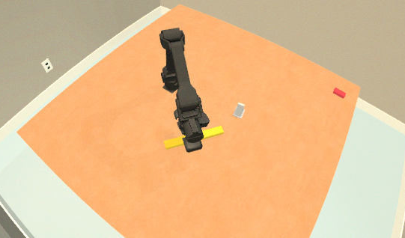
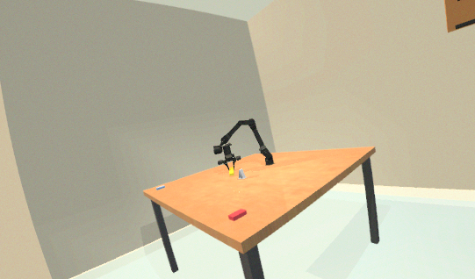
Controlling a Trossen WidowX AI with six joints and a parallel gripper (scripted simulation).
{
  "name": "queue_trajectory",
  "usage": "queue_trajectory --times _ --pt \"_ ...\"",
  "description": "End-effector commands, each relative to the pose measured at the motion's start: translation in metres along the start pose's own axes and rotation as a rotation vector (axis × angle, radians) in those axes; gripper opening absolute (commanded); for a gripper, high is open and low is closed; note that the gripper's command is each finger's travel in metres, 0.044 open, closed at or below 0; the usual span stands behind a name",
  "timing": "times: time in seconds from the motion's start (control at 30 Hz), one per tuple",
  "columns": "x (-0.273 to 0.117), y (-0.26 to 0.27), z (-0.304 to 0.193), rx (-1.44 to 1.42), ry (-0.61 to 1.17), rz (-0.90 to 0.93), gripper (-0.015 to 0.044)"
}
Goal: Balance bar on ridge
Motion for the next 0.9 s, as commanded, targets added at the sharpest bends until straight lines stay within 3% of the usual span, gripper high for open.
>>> queue_trajectory --times 0.0,0.87 --pt "-0.012 -0.002 0.0 0.0 -0.001 -0.011 0.0" --pt "-0.078 -0.002 0.0 -0.003 -0.004 -0.011 0.0"
Point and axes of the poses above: the point midway between the two fingers, 35 mm back from their tips, its own x axis out along the fingers, its own y axis across the jaws, z = x × y, the point moved 10 cm from there along -x, back along the fingers
